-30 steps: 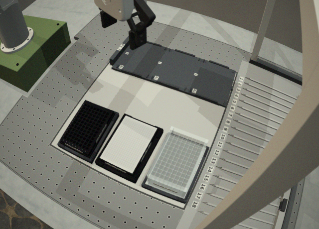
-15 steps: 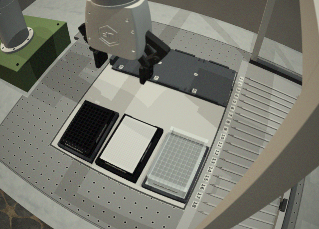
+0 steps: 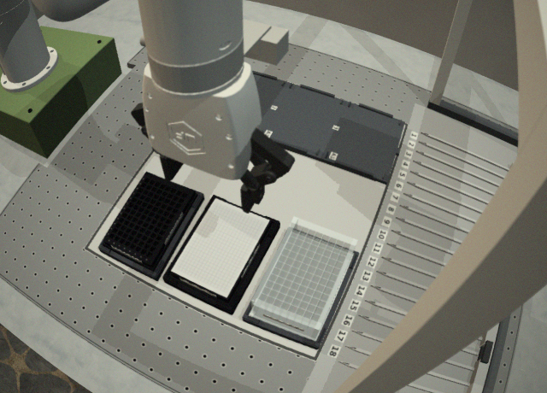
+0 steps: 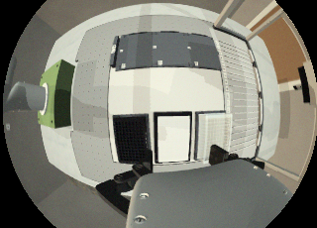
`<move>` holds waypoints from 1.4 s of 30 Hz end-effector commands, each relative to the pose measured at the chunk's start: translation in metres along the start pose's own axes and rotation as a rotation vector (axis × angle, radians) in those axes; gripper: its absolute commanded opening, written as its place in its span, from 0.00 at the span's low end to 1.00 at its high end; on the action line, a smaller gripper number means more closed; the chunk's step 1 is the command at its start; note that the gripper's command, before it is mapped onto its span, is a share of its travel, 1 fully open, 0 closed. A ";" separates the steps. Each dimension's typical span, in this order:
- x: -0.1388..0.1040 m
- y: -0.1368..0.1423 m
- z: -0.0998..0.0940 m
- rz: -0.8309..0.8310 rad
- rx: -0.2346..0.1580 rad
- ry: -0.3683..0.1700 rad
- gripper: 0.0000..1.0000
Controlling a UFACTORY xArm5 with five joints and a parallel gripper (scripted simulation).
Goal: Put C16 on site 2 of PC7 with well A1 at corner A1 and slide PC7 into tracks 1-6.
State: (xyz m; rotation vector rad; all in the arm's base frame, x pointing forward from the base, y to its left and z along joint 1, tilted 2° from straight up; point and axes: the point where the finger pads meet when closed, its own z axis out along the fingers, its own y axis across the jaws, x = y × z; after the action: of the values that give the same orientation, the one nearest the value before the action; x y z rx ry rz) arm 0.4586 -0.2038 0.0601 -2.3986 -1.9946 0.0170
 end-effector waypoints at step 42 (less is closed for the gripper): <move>-0.008 0.005 0.048 0.000 -0.002 0.000 1.00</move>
State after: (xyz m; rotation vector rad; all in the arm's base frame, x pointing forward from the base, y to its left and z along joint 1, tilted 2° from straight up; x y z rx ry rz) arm 0.4596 -0.2112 0.0144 -2.3972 -1.9928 0.0181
